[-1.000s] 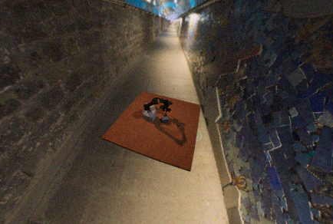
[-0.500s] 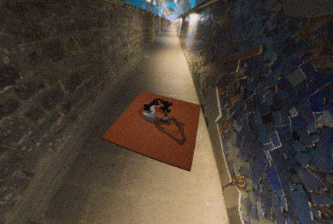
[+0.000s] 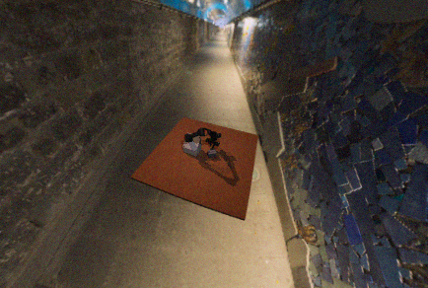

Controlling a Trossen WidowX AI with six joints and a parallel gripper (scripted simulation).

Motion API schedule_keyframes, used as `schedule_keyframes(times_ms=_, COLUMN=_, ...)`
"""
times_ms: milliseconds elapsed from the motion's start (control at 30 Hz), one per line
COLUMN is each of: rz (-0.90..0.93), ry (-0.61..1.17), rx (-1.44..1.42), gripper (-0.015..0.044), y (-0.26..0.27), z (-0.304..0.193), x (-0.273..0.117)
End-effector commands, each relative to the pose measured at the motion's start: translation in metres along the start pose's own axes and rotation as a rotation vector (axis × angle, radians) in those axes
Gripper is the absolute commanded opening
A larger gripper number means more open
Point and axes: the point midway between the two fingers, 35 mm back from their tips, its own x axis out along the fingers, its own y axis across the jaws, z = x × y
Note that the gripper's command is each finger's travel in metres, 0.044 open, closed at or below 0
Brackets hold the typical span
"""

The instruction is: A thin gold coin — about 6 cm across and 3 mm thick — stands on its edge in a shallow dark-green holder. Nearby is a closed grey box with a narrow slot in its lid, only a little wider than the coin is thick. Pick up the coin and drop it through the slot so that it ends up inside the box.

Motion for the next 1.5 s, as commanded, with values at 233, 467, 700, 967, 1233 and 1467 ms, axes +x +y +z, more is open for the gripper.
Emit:
schedule_keyframes(times_ms=233, rz=0.000, ry=0.006, rx=-0.002, gripper=0.0161, y=0.002, z=-0.002, x=0.019)
schedule_keyframes(times_ms=467, rz=0.000, ry=0.008, rx=-0.003, gripper=0.0161, y=0.003, z=-0.003, x=0.029)
schedule_keyframes(times_ms=700, rz=0.000, ry=0.008, rx=-0.003, gripper=0.0003, y=0.003, z=-0.003, x=0.029)
schedule_keyframes(times_ms=967, rz=0.000, ry=0.008, rx=-0.003, gripper=0.0000, y=0.003, z=-0.003, x=0.029)
schedule_keyframes(times_ms=1233, rz=0.004, ry=0.004, rx=0.002, gripper=0.0000, y=0.003, z=-0.002, x=0.023)
schedule_keyframes(times_ms=1467, rz=0.007, ry=0.000, rx=0.005, gripper=0.0000, y=0.002, z=-0.001, x=0.008)
